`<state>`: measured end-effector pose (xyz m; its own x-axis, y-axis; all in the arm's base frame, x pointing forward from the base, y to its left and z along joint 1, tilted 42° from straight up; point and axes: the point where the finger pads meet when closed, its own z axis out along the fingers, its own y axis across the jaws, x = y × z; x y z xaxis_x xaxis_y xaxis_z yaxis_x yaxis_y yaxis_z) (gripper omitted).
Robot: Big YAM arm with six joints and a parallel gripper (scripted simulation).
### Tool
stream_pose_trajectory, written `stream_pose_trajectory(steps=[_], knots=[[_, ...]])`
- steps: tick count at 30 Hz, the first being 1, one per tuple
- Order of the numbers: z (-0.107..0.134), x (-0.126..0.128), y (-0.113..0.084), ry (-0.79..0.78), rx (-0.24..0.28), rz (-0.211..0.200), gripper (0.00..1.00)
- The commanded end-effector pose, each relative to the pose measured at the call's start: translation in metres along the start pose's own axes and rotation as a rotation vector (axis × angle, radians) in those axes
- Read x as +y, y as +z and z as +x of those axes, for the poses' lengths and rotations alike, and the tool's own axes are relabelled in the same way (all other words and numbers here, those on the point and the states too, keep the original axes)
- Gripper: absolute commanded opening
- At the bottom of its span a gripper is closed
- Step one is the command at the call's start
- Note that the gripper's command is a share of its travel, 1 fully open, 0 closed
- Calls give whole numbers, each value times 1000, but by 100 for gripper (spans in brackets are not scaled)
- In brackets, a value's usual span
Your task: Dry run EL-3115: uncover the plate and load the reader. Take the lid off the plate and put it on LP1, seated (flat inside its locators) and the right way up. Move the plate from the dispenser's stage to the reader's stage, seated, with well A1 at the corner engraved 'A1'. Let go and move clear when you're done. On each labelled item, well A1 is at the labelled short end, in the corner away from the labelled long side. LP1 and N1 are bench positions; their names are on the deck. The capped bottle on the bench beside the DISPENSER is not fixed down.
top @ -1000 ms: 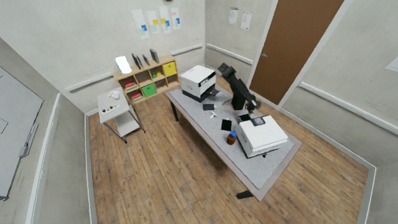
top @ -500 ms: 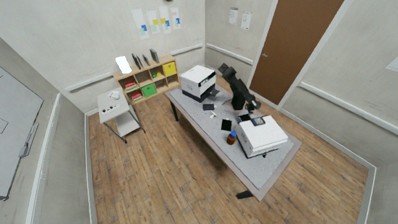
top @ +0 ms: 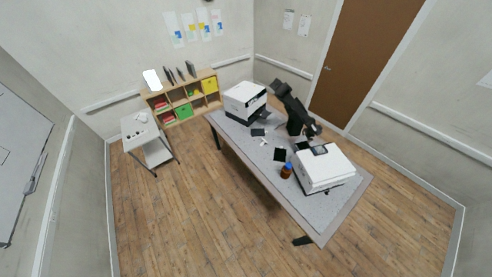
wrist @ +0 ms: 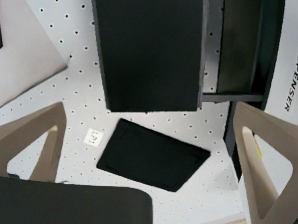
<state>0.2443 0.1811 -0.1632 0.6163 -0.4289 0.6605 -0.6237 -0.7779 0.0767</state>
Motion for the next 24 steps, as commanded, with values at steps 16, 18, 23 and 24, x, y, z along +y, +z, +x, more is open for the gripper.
stream_pose_trajectory(steps=[16,18,23,24], knots=[[-2,-15,-4,-12,-5,35,100],[-1,-13,1,-9,-4,25,100],[-2,-6,6,-3,-2,1,100],[-1,-7,5,1,-2,4,100]])
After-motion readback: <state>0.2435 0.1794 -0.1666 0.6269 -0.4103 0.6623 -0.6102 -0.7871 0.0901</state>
